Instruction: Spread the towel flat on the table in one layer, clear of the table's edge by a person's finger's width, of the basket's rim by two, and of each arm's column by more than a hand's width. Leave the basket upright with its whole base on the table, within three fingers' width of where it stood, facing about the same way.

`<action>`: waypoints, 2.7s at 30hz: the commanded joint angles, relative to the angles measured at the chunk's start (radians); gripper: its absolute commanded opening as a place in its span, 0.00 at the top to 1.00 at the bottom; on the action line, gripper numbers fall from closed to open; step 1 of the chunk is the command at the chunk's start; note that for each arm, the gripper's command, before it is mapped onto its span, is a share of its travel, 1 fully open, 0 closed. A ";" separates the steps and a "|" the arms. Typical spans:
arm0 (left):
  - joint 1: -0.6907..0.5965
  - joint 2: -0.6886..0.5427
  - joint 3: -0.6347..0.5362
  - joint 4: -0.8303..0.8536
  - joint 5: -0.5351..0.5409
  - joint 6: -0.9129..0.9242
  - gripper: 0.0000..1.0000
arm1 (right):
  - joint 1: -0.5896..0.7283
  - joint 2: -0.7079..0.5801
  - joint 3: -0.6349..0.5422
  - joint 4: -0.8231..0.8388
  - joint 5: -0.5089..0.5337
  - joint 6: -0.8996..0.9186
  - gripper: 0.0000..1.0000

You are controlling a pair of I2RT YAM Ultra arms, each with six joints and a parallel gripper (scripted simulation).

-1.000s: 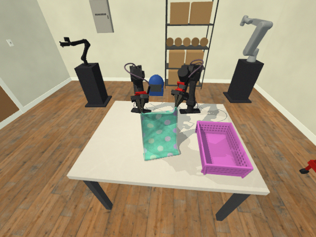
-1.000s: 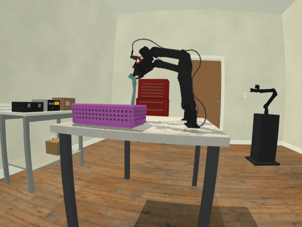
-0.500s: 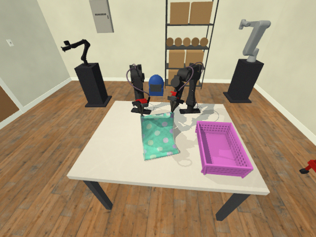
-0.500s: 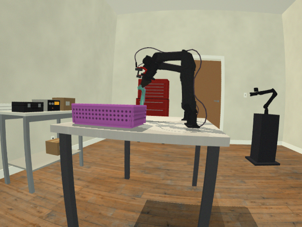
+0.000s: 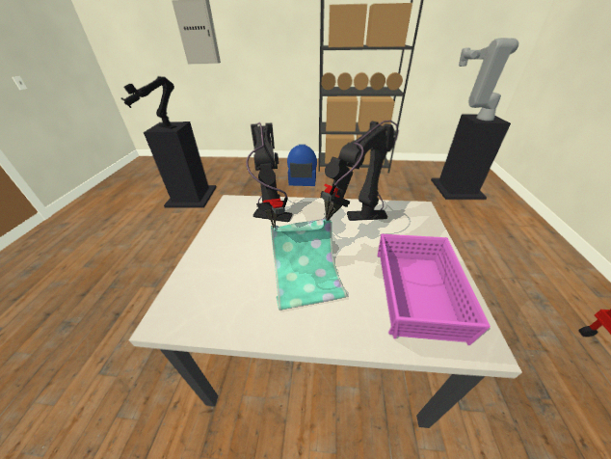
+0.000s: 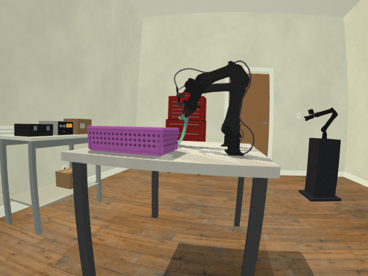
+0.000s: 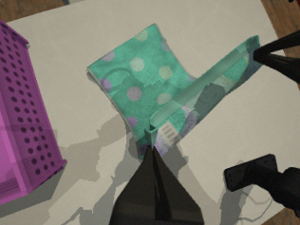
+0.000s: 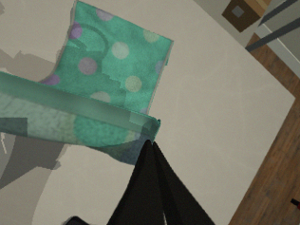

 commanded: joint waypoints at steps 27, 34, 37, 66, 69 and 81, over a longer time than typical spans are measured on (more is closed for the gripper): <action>-0.314 -0.210 -0.606 0.457 -0.018 -0.006 1.00 | -0.055 -0.539 -0.738 0.268 0.021 -0.010 1.00; -0.381 -0.173 -0.694 0.546 -0.016 -0.003 1.00 | -0.065 -0.467 -0.724 0.159 0.020 -0.010 1.00; -0.413 -0.164 -0.730 0.592 -0.014 -0.004 1.00 | -0.068 -0.439 -0.746 0.125 0.022 -0.007 1.00; -0.517 -0.091 -0.837 0.752 -0.012 -0.006 1.00 | -0.098 -0.346 -0.765 0.085 0.022 -0.010 1.00; -0.517 -0.091 -0.837 0.752 -0.012 -0.006 1.00 | -0.098 -0.346 -0.765 0.085 0.022 -0.010 1.00; -0.560 -0.127 -0.781 0.735 -0.006 -0.006 0.88 | -0.080 -0.346 -0.707 -0.010 0.023 -0.006 0.88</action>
